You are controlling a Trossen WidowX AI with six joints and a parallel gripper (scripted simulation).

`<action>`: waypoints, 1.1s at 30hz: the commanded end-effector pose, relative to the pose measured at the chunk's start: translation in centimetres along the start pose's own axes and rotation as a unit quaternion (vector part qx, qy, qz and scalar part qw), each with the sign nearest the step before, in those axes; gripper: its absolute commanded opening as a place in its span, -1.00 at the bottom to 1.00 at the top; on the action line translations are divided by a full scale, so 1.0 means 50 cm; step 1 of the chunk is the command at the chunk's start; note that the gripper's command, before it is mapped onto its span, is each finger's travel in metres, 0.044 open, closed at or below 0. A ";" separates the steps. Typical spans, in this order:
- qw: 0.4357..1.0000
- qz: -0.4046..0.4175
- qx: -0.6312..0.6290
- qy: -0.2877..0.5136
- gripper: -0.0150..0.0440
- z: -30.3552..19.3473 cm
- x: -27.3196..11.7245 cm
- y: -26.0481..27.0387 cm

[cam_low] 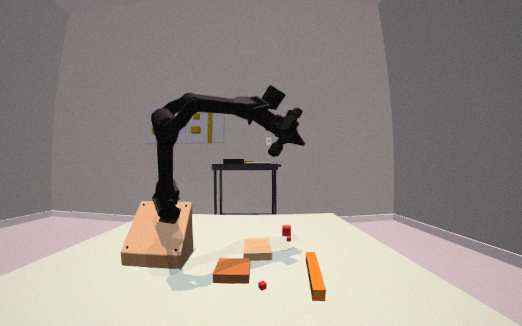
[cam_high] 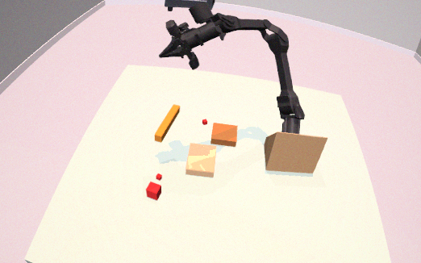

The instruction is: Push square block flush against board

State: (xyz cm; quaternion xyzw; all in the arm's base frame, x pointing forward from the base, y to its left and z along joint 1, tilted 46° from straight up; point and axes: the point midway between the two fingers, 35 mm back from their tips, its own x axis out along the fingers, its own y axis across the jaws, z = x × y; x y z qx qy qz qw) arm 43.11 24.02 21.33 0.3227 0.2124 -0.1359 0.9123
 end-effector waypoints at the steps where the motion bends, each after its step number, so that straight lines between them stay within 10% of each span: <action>1: 0.998 -0.038 -0.047 0.003 -0.49 -0.012 0.037 -0.039; 33: 0.825 -0.322 -0.429 0.177 -0.49 -0.102 0.234 -0.439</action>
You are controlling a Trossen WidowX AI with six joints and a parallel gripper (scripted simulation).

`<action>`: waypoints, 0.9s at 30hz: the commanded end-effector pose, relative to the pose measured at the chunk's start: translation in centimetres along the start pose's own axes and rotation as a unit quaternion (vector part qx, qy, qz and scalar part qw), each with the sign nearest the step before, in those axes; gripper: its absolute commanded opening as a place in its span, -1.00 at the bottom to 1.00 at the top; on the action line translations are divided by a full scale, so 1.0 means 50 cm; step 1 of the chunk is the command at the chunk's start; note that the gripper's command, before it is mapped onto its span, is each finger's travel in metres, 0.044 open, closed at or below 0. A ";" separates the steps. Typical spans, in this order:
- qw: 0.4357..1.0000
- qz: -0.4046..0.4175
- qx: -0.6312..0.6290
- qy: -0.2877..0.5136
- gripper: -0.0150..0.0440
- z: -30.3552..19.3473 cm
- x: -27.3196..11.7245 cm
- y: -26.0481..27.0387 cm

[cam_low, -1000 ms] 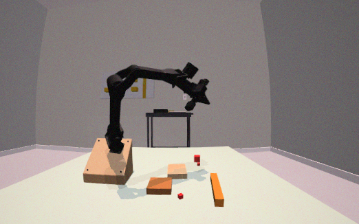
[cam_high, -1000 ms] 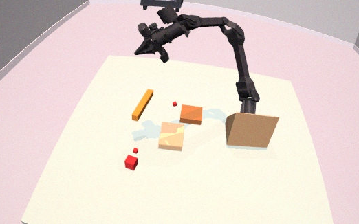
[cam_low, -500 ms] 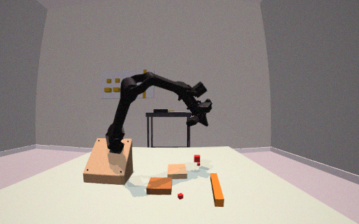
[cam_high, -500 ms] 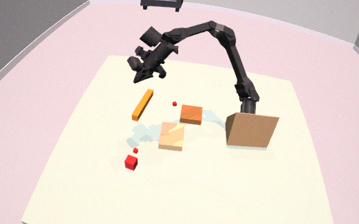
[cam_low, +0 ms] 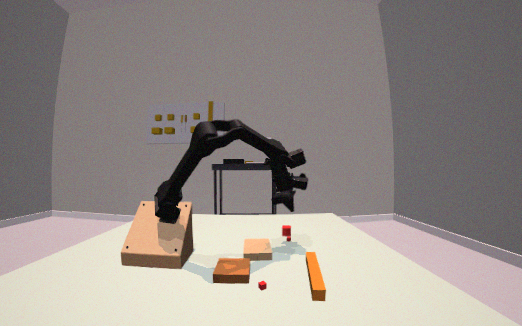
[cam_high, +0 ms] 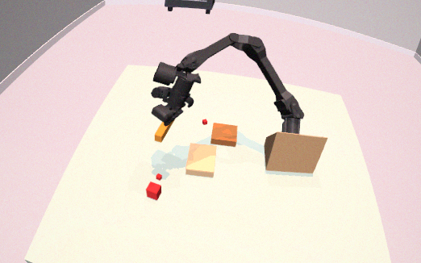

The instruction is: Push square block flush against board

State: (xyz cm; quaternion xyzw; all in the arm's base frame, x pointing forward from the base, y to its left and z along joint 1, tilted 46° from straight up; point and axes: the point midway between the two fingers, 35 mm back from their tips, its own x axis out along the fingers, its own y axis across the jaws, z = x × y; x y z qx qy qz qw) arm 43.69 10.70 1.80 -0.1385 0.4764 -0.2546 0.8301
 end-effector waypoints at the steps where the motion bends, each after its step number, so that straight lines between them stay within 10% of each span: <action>1: 0.998 -0.025 -0.046 0.029 -0.49 -0.027 0.039 -0.015; 27: 0.963 -0.084 -0.210 0.147 -0.49 -0.159 0.256 -0.098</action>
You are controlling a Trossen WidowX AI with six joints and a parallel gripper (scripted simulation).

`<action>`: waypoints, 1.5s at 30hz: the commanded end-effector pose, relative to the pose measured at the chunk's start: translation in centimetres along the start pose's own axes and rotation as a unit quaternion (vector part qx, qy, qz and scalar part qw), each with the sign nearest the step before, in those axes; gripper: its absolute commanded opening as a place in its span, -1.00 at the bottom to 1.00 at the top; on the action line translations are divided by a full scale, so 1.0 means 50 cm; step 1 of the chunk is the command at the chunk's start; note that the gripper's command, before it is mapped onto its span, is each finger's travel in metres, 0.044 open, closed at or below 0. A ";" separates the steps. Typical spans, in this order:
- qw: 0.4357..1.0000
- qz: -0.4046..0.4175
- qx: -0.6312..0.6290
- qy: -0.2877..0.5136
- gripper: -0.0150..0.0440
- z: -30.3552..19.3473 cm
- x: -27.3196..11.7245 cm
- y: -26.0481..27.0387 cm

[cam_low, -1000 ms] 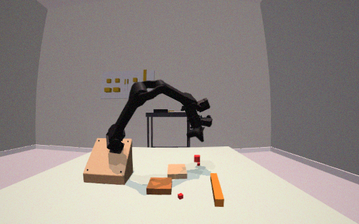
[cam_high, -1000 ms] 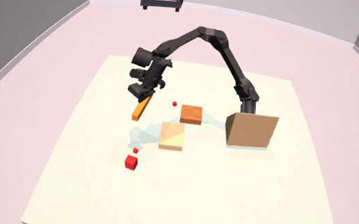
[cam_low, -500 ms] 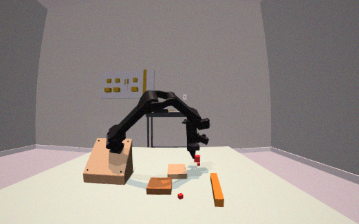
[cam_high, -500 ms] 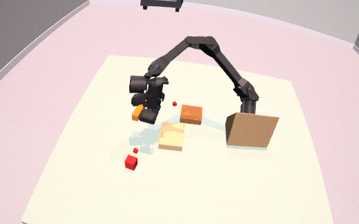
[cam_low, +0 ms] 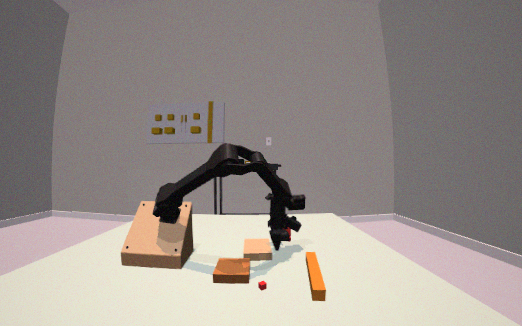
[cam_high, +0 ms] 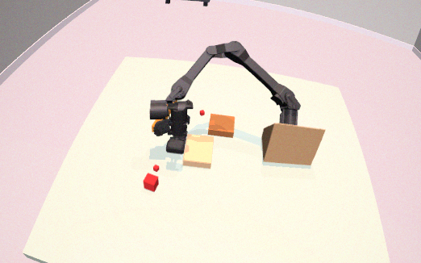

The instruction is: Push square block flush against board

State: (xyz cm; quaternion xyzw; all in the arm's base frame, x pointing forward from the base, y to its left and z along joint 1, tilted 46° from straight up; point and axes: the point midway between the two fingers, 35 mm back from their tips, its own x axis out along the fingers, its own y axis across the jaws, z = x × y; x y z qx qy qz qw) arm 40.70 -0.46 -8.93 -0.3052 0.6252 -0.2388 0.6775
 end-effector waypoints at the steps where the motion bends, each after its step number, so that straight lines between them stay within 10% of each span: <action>1: 1.000 -0.002 -0.005 -0.005 -0.49 0.001 0.002 0.004; 45: 1.000 -0.002 -0.005 -0.004 -0.49 -0.056 0.003 0.008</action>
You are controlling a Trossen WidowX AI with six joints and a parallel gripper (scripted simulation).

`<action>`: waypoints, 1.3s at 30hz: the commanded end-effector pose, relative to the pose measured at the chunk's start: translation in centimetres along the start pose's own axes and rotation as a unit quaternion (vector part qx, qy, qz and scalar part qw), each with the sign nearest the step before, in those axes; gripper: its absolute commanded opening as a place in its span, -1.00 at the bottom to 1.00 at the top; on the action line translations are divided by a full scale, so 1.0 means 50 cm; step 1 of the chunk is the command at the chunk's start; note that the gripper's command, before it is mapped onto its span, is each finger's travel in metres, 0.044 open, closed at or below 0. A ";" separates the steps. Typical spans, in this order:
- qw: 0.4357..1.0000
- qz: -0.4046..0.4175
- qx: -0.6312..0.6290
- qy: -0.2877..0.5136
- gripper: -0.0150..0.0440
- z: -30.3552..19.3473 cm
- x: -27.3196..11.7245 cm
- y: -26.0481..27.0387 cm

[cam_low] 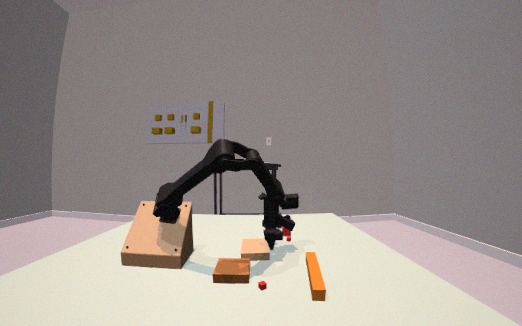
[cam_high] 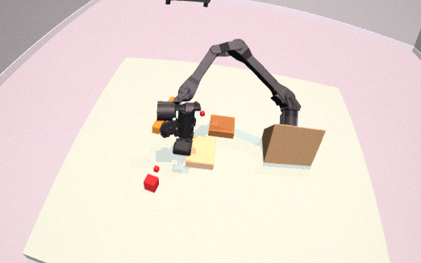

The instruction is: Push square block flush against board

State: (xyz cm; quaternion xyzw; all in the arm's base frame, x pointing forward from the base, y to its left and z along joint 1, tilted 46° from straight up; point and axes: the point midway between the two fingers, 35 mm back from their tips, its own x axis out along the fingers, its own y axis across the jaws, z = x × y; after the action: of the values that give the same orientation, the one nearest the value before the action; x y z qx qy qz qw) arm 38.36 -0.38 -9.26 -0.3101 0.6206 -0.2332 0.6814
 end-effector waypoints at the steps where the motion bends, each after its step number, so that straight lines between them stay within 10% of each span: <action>1: 1.000 -0.002 -0.001 0.004 -0.49 -0.012 0.004 0.000; 39: 1.000 -0.002 -0.001 0.005 -0.49 -0.066 0.004 0.001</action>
State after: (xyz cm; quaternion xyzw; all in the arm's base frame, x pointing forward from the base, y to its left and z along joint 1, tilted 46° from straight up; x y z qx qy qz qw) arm 35.75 -0.61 -9.35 -0.3109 0.6192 -0.2330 0.6824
